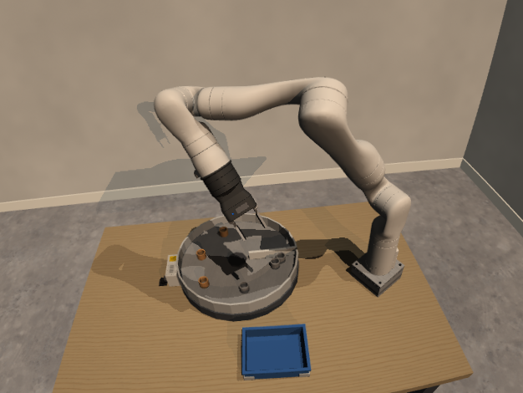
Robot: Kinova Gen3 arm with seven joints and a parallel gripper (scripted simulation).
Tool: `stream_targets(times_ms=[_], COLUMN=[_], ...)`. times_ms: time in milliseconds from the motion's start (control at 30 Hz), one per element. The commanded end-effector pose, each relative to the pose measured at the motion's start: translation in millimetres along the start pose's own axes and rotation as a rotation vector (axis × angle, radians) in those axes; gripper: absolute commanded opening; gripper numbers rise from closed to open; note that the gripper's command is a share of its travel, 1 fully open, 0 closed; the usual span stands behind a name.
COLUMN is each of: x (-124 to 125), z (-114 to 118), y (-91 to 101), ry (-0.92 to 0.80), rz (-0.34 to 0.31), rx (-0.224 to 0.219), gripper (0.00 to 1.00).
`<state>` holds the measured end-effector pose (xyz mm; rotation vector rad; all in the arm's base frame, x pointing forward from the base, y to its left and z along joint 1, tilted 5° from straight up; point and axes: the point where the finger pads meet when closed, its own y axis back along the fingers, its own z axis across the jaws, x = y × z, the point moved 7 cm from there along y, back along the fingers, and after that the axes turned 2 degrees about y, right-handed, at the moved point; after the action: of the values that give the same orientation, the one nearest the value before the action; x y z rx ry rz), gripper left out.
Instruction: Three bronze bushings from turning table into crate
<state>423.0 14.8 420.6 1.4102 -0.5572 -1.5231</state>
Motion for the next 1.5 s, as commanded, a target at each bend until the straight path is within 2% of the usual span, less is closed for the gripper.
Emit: stream_targets(times_ms=[0, 267, 300, 433, 833, 1000, 1400, 1467], x=[20.7, 20.7, 12.7, 6.1, 6.1, -0.5, -0.5, -2.3], z=[0.2, 0.2, 0.2, 6.3, 6.3, 13.4, 13.4, 15.7], y=[17.6, 17.6, 13.8, 13.8, 13.8, 10.7, 10.7, 8.4], ry=[-0.031, -0.031, -0.016, -0.006, -0.006, 0.004, 0.004, 0.007], rz=[-0.021, -0.021, 0.019, 0.160, 0.160, 0.337, 0.337, 0.408], rx=[0.008, 0.008, 0.022, 0.108, 0.108, 0.213, 0.213, 0.254], gripper=[1.00, 1.00, 1.00, 1.00, 1.00, 1.00, 1.00, 1.00])
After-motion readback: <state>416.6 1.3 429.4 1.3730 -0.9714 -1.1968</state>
